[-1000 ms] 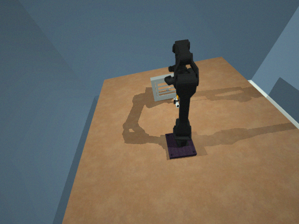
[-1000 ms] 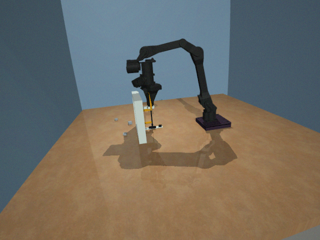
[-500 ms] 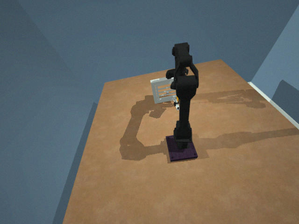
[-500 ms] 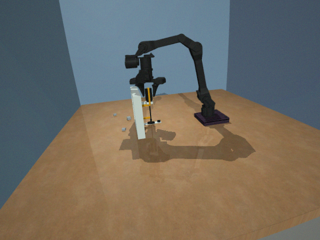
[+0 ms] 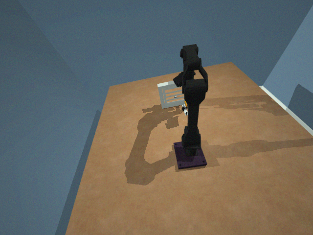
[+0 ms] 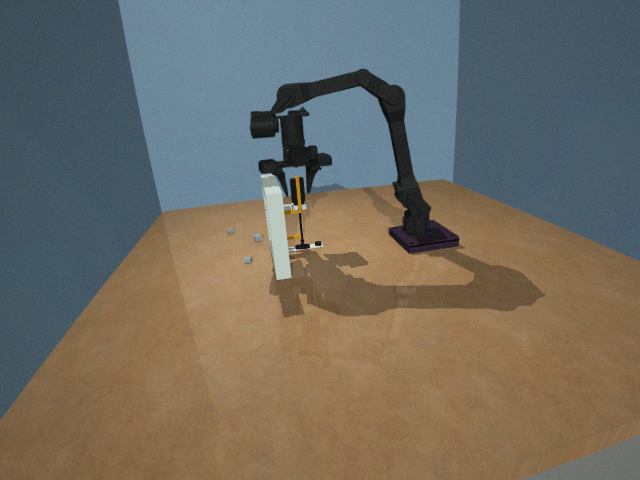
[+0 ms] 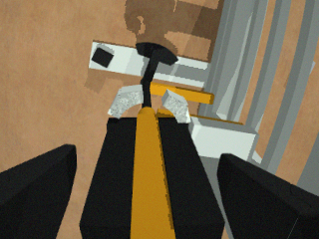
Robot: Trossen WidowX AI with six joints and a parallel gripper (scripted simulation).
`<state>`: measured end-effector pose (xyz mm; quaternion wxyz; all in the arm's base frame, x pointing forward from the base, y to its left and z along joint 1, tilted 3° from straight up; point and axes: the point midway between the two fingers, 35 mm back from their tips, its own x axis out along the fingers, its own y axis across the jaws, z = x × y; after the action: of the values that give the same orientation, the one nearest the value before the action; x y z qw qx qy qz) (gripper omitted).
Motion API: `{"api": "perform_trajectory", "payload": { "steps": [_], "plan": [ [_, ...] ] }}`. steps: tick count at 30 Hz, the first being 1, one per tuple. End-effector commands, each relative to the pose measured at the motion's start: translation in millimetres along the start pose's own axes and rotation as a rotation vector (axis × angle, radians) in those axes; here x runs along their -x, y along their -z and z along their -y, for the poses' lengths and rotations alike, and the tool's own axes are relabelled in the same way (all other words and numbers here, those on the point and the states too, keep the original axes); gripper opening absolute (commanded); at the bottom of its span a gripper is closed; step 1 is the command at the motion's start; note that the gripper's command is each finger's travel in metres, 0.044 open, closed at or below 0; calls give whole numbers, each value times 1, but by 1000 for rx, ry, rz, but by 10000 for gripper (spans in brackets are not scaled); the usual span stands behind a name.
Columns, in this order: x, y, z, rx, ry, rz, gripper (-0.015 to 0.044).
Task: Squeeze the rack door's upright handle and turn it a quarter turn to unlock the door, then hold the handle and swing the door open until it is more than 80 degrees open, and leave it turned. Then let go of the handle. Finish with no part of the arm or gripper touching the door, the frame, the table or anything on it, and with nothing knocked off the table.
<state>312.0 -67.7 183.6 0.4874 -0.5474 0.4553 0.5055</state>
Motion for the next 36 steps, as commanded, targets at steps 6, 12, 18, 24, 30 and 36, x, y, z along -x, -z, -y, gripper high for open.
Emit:
{"api": "perform_trajectory", "payload": {
  "steps": [6,12,18,24,30,36],
  "plan": [
    [0,0,0,71,0,3,255],
    [0,0,0,71,0,3,97],
    [0,0,0,71,0,3,38],
    [0,0,0,71,0,3,9],
    [0,-2,-3,-2,-1,3,9],
    [0,-5,-8,-130,-1,3,9]
  ]
}}
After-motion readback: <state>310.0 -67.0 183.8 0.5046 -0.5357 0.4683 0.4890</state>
